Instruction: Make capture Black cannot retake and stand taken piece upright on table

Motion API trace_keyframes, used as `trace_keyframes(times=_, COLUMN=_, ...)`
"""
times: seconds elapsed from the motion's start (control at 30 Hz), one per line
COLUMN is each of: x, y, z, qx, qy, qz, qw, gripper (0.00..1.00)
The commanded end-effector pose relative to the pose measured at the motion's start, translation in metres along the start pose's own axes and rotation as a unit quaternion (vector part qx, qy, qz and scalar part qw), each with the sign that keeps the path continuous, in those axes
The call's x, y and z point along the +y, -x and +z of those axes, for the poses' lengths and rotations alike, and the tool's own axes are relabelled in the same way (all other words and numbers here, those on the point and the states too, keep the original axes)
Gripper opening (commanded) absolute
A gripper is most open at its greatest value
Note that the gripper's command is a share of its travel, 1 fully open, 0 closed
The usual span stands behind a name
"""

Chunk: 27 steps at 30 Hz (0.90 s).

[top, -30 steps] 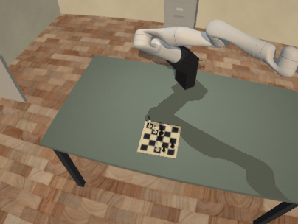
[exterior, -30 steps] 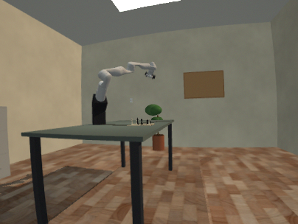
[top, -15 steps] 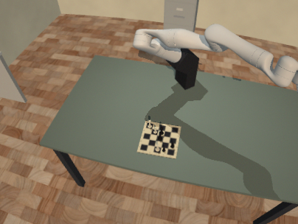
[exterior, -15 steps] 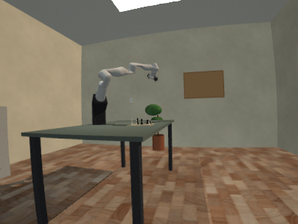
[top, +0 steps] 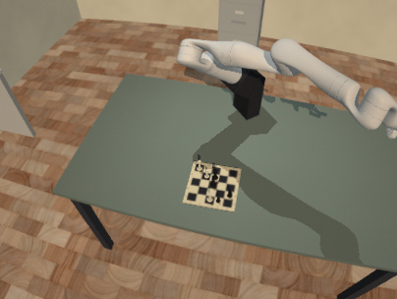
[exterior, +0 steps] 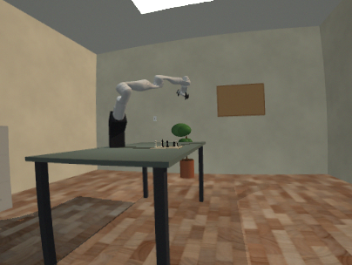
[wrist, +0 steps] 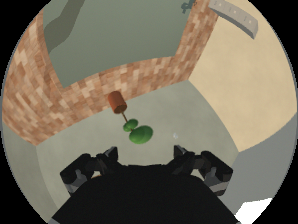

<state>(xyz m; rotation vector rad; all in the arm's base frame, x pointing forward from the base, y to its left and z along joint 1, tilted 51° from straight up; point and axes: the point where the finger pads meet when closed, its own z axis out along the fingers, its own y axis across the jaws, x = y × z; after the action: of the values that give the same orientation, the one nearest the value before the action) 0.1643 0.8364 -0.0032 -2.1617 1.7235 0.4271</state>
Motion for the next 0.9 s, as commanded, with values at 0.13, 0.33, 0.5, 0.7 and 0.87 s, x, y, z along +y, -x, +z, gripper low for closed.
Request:
trace_keyframes(times=0.13, x=-0.005, y=0.000, z=-0.003, qx=-0.002, qy=-0.001, qz=0.003, qw=1.000, gripper=1.00)
trace_keyframes(times=0.33, x=-0.031, y=-0.016, z=-0.011, qx=0.014, qy=-0.012, qz=0.022, qw=1.000, gripper=1.00)
trace_keyframes(times=0.5, x=-0.031, y=-0.016, z=-0.011, qx=0.014, qy=-0.012, qz=0.022, qw=1.000, gripper=1.00)
trace_keyframes(times=0.7, x=-0.056, y=-0.033, z=-0.020, qx=0.030, qy=-0.024, qz=0.042, qw=0.998, gripper=1.00)
trace_keyframes(times=0.87, x=-0.080, y=-0.051, z=-0.029, qx=0.046, qy=-0.035, qz=0.063, qw=0.996, gripper=1.00)
